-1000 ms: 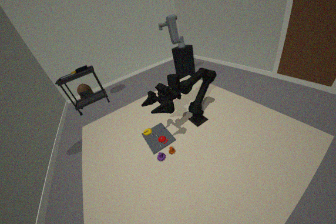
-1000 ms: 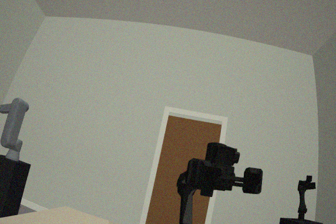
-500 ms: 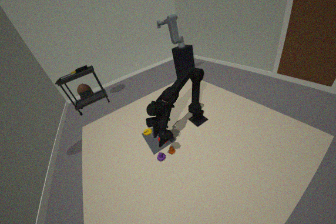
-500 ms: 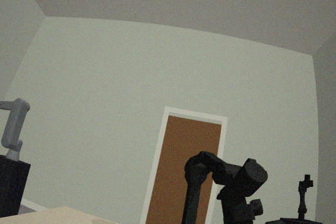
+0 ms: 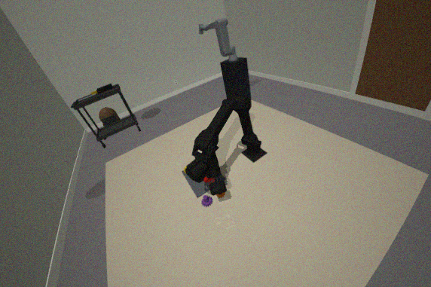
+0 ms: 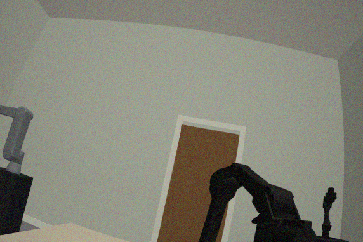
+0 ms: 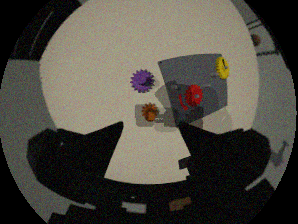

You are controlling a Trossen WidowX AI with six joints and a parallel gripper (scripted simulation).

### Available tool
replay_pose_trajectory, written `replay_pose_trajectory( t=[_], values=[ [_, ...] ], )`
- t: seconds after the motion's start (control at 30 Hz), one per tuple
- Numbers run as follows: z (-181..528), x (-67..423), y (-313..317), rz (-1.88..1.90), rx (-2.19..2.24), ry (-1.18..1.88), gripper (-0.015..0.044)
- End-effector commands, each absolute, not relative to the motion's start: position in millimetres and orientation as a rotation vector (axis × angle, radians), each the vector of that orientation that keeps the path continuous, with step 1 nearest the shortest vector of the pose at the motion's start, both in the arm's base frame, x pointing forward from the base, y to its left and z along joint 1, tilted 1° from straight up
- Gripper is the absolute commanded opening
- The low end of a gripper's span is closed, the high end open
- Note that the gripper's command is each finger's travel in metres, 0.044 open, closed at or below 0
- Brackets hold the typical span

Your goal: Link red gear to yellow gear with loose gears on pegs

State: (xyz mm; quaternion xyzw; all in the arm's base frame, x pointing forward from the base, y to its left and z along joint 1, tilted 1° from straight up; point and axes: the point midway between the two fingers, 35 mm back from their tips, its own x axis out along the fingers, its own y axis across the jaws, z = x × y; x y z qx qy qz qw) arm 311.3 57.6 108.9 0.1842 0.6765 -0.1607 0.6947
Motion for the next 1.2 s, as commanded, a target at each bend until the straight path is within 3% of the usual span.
replay_pose_trajectory(
  t=[0.0,1.0,1.17],
  values=[
    [105,312,59,-0.363,0.417,1.518,0.044],
    [67,313,60,-0.363,0.417,1.518,0.044],
    [67,313,60,-0.363,0.417,1.518,0.0309]
  ],
)
